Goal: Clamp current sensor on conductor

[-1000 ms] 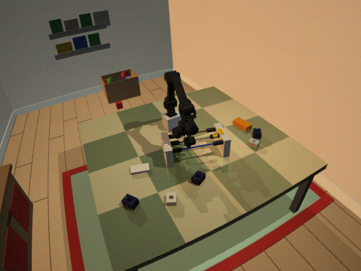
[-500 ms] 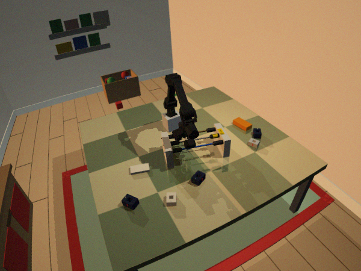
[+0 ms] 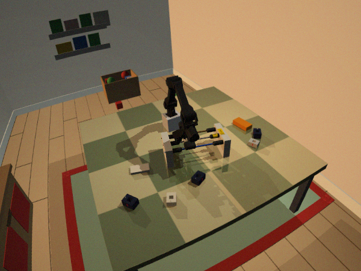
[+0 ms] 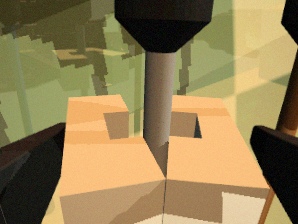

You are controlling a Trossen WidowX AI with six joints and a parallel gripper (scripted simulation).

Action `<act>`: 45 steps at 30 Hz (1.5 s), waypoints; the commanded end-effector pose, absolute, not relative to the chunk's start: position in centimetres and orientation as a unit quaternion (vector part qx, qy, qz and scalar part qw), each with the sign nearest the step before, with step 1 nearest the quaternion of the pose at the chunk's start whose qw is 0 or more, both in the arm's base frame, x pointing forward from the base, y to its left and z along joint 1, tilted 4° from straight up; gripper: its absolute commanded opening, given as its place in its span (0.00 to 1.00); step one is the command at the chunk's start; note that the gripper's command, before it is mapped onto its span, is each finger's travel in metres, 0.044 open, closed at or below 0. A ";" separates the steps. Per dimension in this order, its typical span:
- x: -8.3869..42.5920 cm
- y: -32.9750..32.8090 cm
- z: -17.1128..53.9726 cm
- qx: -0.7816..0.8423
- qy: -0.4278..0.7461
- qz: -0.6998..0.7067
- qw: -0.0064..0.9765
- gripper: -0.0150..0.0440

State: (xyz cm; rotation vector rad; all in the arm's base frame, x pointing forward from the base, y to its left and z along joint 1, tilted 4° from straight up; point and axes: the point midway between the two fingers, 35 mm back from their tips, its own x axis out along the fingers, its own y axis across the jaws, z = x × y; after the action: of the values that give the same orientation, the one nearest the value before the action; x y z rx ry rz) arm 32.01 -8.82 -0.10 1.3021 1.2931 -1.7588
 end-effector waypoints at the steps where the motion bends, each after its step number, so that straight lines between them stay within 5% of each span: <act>1: 31.7 -8.6 -0.6 0.482 0.496 -0.664 0.284 1.00; 28: 31.8 -8.7 -0.2 0.485 0.490 -0.663 0.290 0.74; 39: 31.8 -8.7 -0.2 0.485 0.490 -0.663 0.290 0.25; 45: 31.8 -8.7 -0.2 0.485 0.490 -0.663 0.290 0.25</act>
State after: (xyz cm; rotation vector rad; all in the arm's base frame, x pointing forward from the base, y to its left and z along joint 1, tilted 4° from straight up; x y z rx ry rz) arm 31.86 -8.76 -0.22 1.2970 1.3043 -1.7669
